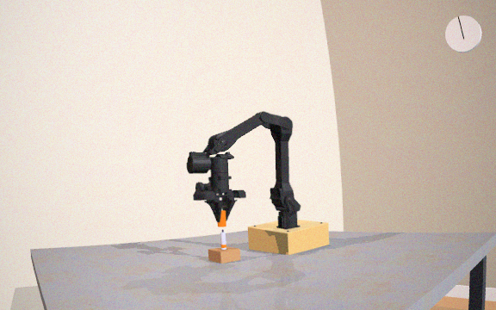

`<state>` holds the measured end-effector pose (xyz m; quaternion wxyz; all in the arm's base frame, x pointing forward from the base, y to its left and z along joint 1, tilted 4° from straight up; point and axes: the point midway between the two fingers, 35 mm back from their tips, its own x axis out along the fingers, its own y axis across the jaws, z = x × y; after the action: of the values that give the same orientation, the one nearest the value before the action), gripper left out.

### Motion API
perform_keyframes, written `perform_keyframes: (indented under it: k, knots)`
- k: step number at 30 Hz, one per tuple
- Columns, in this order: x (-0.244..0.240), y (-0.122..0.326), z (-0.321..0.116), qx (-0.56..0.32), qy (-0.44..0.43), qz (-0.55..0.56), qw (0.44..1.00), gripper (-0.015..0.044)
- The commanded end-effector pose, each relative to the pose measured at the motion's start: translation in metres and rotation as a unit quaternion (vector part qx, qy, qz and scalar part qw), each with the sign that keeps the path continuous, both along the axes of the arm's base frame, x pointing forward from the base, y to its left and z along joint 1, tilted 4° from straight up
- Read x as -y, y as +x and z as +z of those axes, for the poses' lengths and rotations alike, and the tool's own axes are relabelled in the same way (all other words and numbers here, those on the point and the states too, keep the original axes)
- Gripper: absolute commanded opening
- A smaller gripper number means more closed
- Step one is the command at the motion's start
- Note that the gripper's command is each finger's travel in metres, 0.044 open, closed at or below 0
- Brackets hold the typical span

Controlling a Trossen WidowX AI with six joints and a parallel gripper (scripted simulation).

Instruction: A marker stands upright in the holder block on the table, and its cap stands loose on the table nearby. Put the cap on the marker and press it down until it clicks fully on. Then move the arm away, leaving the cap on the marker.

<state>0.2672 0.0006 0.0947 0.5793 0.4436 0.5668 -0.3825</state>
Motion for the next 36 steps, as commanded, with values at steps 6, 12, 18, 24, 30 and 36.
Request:
perform_keyframes:
  k: [6, 12, 18, 24, 30, 36]
  knots:
    - [-0.001, 0.001, -0.016, -0.003, 0.002, 0.003, 1.000, 0.0000]
    - [-0.002, 0.002, -0.026, -0.003, 0.002, 0.003, 1.000, 0.0000]
    - [-0.003, 0.002, -0.035, -0.003, 0.002, 0.003, 1.000, 0.0000]
    - [-0.003, 0.002, -0.045, -0.003, 0.002, 0.003, 1.000, 0.0000]
    - [-0.004, 0.002, -0.052, -0.003, 0.002, 0.003, 1.000, 0.0000]
    - [-0.004, 0.002, -0.052, -0.003, 0.002, 0.003, 1.000, 0.0000]
